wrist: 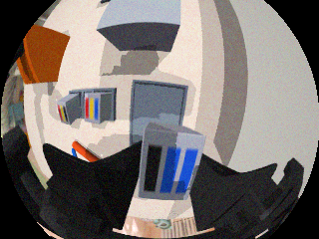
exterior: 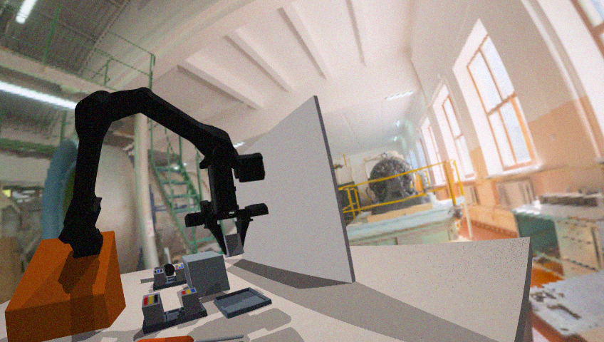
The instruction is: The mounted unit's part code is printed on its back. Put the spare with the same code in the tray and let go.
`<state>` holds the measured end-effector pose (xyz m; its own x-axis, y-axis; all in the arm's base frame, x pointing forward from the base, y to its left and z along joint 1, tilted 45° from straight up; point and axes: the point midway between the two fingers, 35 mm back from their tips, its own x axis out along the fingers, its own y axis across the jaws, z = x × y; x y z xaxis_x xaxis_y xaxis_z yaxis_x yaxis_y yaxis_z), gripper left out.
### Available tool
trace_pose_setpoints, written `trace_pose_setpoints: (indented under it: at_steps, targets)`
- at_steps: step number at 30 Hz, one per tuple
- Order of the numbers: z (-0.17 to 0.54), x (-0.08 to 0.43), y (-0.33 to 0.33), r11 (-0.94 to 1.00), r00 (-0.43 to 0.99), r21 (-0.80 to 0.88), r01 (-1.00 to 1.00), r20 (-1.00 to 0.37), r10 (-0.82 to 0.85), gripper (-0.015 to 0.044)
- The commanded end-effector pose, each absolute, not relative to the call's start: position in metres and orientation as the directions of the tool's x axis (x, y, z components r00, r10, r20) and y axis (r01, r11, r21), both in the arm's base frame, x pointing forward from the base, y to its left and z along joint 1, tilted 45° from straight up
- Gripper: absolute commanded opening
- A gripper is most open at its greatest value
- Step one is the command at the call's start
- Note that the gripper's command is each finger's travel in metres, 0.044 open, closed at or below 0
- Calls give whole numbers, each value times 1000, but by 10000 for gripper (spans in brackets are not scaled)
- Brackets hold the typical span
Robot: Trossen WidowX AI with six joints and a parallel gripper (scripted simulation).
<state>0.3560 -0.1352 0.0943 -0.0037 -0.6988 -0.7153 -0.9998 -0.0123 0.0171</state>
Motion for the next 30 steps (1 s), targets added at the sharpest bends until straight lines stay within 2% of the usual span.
trace_pose_setpoints:
  at_steps: [1,30]
  targets:
    - [88,356,-138,-14,-9,27,-1000,-719,-695,0]
    - [66,355,-161,-14,-9,26,-1000,-718,-696,0]
